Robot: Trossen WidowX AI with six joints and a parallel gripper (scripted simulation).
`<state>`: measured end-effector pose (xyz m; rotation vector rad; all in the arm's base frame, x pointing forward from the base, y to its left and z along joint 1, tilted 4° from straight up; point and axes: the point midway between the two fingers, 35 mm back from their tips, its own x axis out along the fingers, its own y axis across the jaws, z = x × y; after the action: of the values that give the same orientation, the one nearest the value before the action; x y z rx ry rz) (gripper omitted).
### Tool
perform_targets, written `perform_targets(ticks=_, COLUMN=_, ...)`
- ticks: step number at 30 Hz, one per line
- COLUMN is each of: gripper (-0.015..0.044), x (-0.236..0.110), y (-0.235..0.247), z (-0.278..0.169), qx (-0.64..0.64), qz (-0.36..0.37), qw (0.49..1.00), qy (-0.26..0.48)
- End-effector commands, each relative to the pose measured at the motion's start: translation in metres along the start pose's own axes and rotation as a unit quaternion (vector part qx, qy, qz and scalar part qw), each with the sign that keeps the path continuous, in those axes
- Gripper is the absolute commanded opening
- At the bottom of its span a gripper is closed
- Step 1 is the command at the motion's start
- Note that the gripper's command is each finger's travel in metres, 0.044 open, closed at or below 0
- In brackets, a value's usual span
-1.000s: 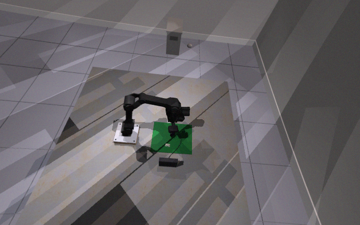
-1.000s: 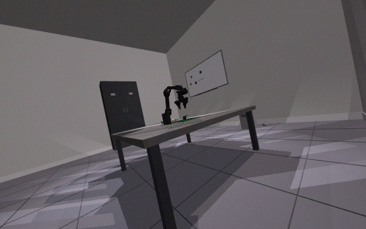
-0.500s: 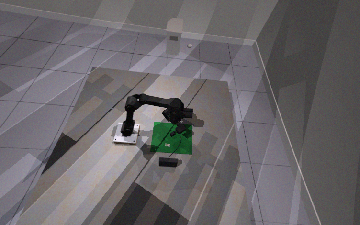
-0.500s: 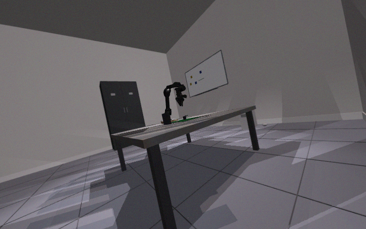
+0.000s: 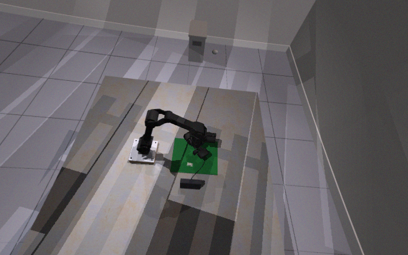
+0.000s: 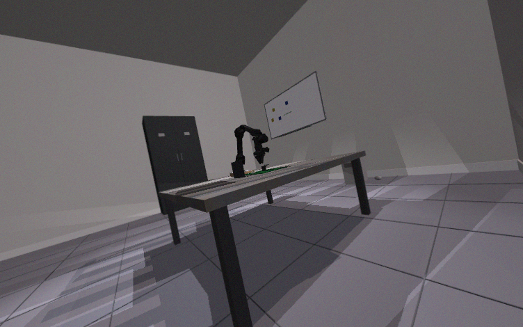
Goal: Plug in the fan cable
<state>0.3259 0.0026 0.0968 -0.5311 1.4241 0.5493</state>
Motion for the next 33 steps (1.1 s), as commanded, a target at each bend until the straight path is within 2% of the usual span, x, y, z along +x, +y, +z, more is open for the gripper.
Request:
perform_targets(ticks=1, gripper=0.0440, x=0.002, y=-0.001, z=0.002, qx=0.000, qz=-0.006, qw=1.000, qy=-0.009)
perform_targets(ticks=33, gripper=0.0440, x=0.051, y=-0.001, z=0.002, qx=0.000, qz=-0.006, qw=1.000, qy=-0.009)
